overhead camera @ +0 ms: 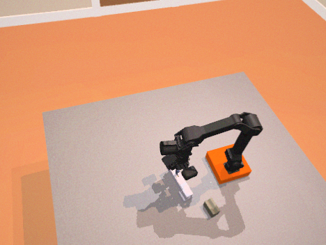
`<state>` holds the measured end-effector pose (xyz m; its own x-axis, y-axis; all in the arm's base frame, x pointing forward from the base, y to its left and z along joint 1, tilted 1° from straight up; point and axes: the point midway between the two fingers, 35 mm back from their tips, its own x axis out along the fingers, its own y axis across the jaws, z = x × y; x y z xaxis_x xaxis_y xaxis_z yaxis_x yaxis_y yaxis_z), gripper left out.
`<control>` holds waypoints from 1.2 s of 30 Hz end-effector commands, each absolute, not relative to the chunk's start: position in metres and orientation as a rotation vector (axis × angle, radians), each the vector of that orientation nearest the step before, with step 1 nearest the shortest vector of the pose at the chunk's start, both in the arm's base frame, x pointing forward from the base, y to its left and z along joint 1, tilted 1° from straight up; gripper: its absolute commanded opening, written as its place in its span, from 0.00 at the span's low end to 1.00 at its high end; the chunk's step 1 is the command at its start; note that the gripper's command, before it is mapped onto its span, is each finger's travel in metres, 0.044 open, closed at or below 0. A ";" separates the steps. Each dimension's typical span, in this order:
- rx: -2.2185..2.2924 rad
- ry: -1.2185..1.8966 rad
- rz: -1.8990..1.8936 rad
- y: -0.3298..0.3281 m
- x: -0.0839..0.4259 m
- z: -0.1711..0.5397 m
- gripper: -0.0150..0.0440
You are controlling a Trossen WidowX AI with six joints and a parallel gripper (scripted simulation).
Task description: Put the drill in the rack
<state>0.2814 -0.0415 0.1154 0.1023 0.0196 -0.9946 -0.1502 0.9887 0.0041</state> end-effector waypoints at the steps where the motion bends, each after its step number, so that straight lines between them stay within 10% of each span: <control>1: -0.109 1.524 0.120 -0.046 0.278 0.091 0.25; 8: -0.109 1.524 0.120 -0.046 0.278 0.091 0.25; 25: -0.264 1.504 0.275 -0.023 0.286 0.151 1.00; 36: -1.260 1.130 1.236 0.109 0.264 0.068 1.00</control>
